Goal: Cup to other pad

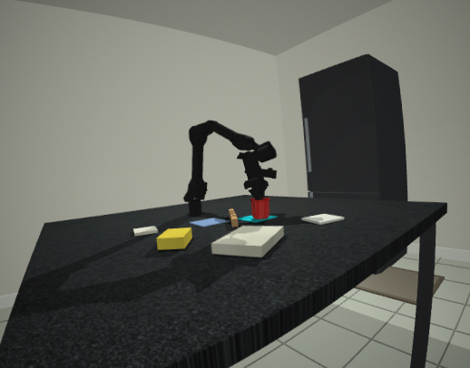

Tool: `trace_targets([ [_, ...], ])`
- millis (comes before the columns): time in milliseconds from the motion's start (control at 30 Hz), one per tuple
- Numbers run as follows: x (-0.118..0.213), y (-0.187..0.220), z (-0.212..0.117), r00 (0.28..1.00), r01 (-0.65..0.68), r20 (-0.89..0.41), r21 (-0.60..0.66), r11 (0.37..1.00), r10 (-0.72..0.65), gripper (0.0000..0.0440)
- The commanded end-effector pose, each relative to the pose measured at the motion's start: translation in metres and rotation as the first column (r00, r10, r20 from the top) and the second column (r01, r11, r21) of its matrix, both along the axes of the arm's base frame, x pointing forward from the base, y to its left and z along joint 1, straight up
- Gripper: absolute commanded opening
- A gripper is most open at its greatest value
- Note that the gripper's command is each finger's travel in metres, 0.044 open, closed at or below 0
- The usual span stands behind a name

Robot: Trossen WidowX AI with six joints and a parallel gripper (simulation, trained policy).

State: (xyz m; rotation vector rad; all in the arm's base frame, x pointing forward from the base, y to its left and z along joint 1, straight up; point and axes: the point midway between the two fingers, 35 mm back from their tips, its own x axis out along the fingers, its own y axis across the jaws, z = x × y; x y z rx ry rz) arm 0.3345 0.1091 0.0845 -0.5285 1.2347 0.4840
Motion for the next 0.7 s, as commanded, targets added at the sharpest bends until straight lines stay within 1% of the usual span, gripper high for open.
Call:
trace_targets([
  [0, -0.006, 0.0, 0.009, 1.0, -0.011, 0.009, 0.019, 1.0, 0.01, 0.0164],
  [500, -0.015, -0.001, 0.05, 0.996, -0.011, 0.089, 0.08, 0.997, 0.004, 0.0242],
  [600, -0.014, -0.002, 0.062, 0.993, -0.012, 0.117, 0.089, 0.996, 0.002, 0.0278],
  [667, -0.013, -0.003, 0.069, 0.991, -0.01, 0.131, 0.094, 0.996, -0.002, 0.0325],
])
